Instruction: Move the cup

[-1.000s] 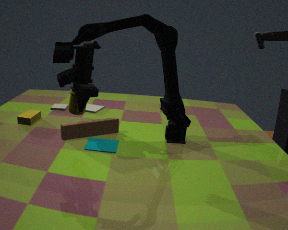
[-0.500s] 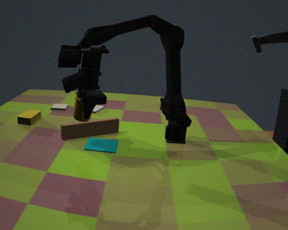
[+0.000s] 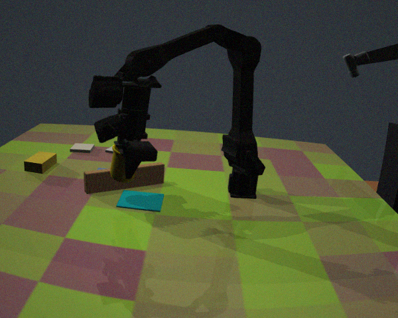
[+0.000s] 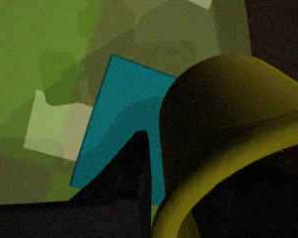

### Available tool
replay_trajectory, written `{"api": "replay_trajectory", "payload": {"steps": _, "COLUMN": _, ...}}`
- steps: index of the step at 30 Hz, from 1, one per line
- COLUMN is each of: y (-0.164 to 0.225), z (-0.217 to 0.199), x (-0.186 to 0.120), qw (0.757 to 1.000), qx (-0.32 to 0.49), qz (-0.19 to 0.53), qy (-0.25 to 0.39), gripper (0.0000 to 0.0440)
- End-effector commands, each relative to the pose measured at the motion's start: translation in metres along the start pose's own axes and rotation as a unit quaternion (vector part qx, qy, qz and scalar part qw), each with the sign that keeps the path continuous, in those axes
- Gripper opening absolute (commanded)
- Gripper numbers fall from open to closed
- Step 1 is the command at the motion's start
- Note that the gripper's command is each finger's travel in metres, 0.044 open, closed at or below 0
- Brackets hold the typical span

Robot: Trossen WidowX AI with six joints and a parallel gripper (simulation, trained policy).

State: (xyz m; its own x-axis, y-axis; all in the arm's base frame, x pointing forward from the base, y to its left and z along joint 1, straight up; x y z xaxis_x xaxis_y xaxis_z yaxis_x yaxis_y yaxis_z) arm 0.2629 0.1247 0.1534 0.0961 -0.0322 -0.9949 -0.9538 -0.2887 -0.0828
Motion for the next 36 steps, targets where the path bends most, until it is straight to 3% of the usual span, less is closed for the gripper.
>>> {"api": "replay_trajectory", "payload": {"steps": 1, "y": 0.006, "z": 0.002, "x": 0.007, "qw": 1.0, "qx": 0.004, "qz": 0.0, "qy": 0.003, "gripper": 0.0}}
{"api": "replay_trajectory", "payload": {"steps": 16, "y": 0.029, "z": 0.008, "x": 0.034, "qw": 1.0, "qx": 0.023, "qz": 0.001, "qy": 0.006, "gripper": 0.003}}
{"api": "replay_trajectory", "payload": {"steps": 23, "y": 0.03, "z": 0.006, "x": 0.038, "qw": 0.999, "qx": 0.035, "qz": -0.011, "qy": 0.002, "gripper": 0.0076}}
{"api": "replay_trajectory", "payload": {"steps": 27, "y": 0.026, "z": 0.005, "x": 0.032, "qw": 0.998, "qx": 0.043, "qz": -0.033, "qy": -0.01, "gripper": 0.0157}}
{"api": "replay_trajectory", "payload": {"steps": 36, "y": 0.03, "z": 0.004, "x": 0.017, "qw": 0.996, "qx": 0.051, "qz": -0.06, "qy": -0.035, "gripper": 0.0176}}
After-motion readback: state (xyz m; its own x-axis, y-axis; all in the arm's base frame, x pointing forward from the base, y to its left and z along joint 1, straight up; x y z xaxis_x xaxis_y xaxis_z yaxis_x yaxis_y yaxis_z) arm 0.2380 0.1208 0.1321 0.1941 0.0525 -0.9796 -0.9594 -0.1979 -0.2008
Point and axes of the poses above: the point midway between the two fingers, 35 mm back from their tips, its own x axis out along the fingers, its own z axis across the jaws, y = z × x, the point moved 5 cm from there along -x, back along the fingers, and after that the axes turned 8 degrees about x, right-handed, at the moved point
